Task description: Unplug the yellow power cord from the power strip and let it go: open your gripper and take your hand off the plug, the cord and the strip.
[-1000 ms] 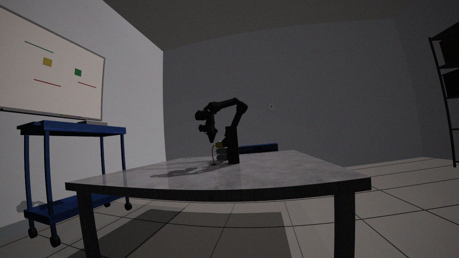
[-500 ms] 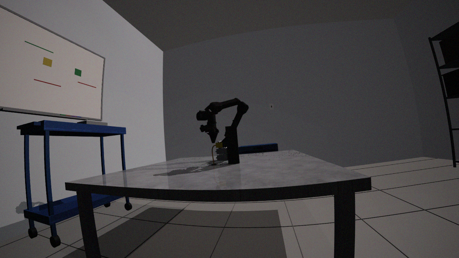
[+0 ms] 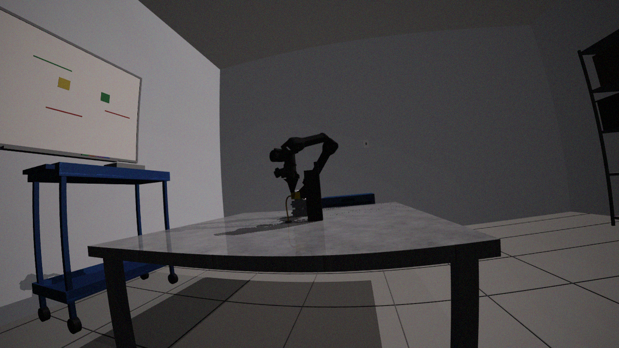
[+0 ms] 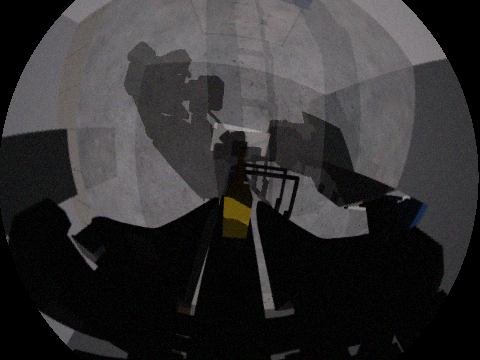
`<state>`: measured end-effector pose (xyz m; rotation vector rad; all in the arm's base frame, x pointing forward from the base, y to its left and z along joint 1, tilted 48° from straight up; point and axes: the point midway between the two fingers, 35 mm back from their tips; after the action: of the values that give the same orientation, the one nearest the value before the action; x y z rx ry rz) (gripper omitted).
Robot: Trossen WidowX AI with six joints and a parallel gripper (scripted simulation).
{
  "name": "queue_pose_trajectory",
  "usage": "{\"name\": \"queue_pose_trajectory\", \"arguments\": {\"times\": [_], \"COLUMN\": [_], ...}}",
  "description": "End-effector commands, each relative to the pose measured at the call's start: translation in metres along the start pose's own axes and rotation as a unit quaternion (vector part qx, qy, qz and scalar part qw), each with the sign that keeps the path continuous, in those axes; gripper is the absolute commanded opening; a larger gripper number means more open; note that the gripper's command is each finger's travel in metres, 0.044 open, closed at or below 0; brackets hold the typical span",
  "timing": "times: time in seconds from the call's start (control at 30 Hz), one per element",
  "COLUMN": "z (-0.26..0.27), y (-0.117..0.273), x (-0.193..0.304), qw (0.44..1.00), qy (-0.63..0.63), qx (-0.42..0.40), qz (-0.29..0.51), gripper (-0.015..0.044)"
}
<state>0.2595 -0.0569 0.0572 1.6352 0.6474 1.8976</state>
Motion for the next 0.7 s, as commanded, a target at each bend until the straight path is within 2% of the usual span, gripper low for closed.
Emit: {"name": "queue_pose_trajectory", "arguments": {"times": [0.0, 0.5, 0.63, 0.67], "z": [0.0, 0.001, 0.0, 0.0], "y": [0.001, -0.011, -0.009, -0.009], "x": [0.007, 0.007, 0.006, 0.006], "qw": [1.0, 1.0, 1.0, 1.0], "qy": [-0.001, -0.001, 0.0, 0.0], "qx": [-0.002, -0.003, 0.0, 0.0], "qz": [0.001, 0.001, 0.001, 0.001], "gripper": [0.016, 0.016, 0.0055, 0.0048]}}
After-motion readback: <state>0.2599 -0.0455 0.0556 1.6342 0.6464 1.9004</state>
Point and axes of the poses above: the point midway between the two fingers, 35 mm back from their tips, its own y axis back along the fingers, its own z axis across the jaws, x = y × z, and after that the axes turned 4 degrees about y, right-handed
